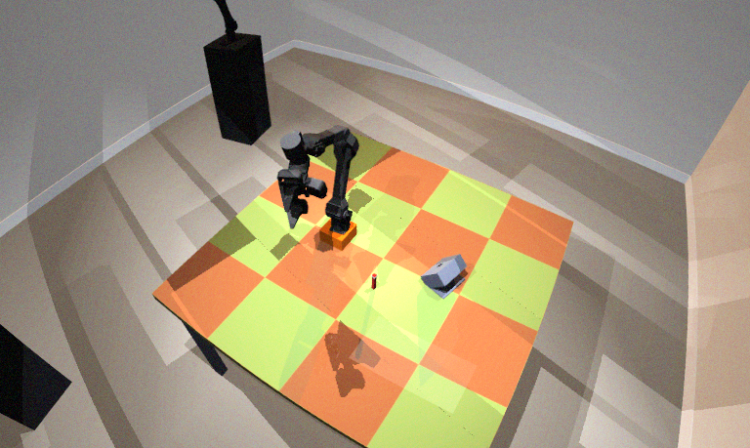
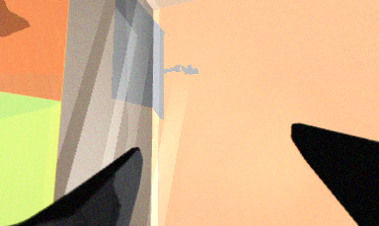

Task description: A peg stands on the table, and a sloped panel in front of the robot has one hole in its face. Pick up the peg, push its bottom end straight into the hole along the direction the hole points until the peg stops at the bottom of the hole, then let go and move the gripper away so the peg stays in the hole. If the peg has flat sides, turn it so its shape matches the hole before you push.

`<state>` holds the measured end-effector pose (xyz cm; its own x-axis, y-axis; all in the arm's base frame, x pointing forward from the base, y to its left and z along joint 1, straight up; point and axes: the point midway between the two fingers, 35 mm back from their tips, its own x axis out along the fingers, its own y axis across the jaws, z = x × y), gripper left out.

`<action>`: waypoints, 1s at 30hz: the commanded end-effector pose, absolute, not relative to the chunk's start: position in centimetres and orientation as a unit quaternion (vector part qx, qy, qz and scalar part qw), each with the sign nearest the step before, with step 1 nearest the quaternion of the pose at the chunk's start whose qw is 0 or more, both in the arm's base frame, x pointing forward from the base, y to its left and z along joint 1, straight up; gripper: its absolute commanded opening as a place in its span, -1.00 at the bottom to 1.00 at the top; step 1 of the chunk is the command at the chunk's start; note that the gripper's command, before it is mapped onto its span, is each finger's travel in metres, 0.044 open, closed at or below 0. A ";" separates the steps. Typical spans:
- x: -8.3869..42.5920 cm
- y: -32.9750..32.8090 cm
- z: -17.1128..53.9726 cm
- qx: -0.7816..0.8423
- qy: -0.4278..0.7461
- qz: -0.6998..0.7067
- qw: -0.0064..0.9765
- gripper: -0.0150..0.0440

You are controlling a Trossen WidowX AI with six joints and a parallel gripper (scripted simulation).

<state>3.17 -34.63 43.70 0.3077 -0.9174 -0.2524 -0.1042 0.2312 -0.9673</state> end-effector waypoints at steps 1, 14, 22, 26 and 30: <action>4.6 -35.3 41.4 -0.485 0.480 -0.321 0.656 1.00; 9.5 -35.7 34.5 -0.359 0.469 -0.282 0.756 1.00; 12.5 -34.8 30.5 -0.282 0.471 -0.253 0.796 1.00; 14.0 -34.1 28.4 -0.247 0.475 -0.233 0.812 1.00; 15.5 -33.3 26.4 -0.213 0.480 -0.213 0.824 1.00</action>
